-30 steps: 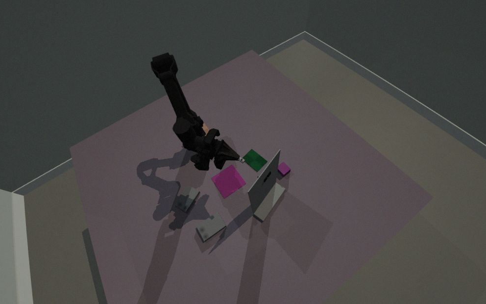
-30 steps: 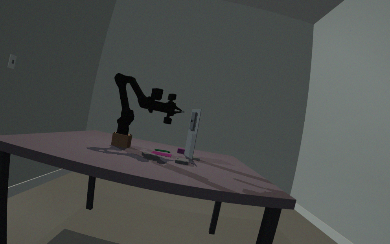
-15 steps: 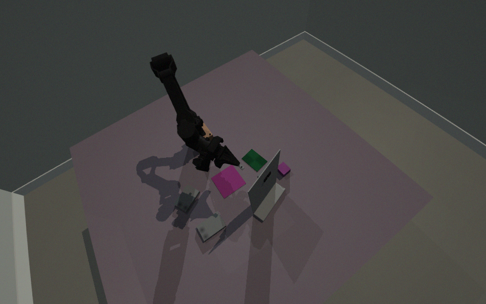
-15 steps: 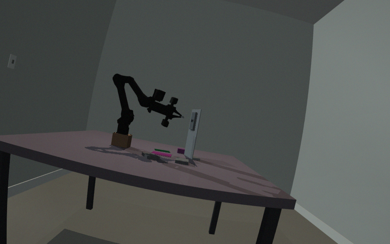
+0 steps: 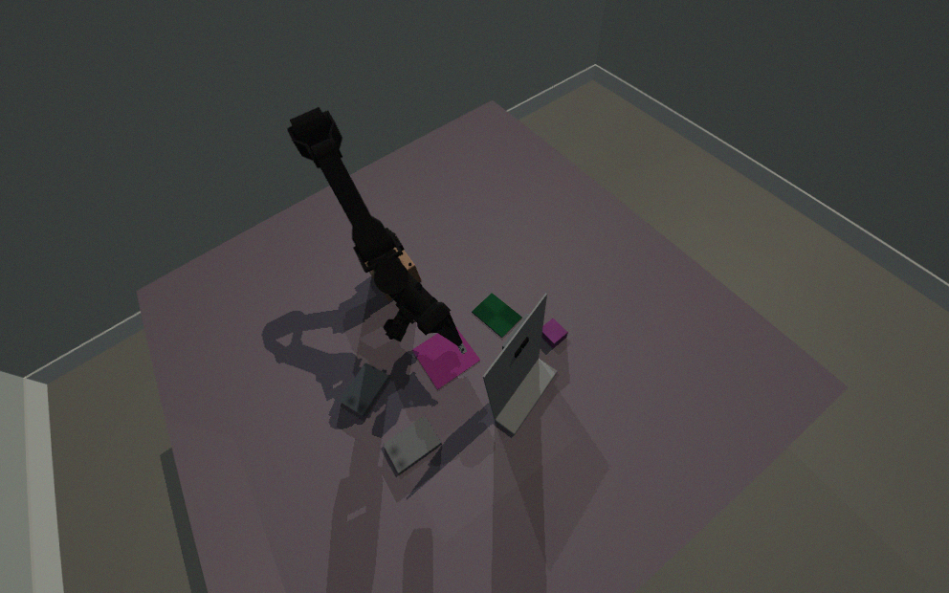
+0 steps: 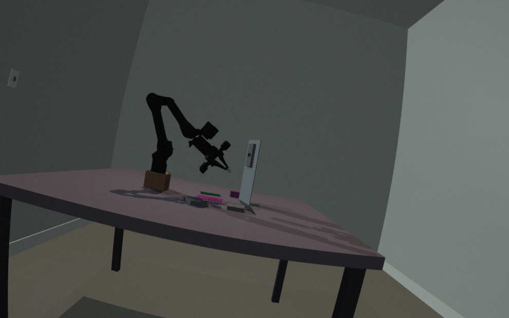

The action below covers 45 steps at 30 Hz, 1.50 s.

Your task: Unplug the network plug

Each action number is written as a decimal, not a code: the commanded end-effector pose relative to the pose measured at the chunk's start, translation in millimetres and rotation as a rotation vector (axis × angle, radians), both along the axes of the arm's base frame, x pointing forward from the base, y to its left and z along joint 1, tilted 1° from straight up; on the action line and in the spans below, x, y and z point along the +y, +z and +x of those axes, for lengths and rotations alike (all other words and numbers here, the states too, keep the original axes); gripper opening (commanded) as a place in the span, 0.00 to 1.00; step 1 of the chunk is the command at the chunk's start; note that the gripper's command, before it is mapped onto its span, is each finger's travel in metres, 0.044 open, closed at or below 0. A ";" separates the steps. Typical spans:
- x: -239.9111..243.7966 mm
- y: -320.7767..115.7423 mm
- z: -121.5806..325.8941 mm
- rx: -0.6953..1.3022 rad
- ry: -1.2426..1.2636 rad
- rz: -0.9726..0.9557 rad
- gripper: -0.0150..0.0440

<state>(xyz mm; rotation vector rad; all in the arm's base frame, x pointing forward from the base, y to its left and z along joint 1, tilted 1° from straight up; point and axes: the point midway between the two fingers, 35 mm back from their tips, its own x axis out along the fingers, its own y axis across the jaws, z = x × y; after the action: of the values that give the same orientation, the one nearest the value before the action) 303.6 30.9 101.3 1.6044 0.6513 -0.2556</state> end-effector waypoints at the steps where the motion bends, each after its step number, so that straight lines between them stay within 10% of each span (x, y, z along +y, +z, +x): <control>1: -6.3 -24.2 -12.2 0.125 -0.062 -0.060 0.25; 45: -21.3 -89.2 -40.7 0.350 -0.150 -0.215 0.25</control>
<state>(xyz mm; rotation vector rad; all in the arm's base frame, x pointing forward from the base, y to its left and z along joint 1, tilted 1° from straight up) 263.5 10.3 16.4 1.4140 0.7450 -0.7005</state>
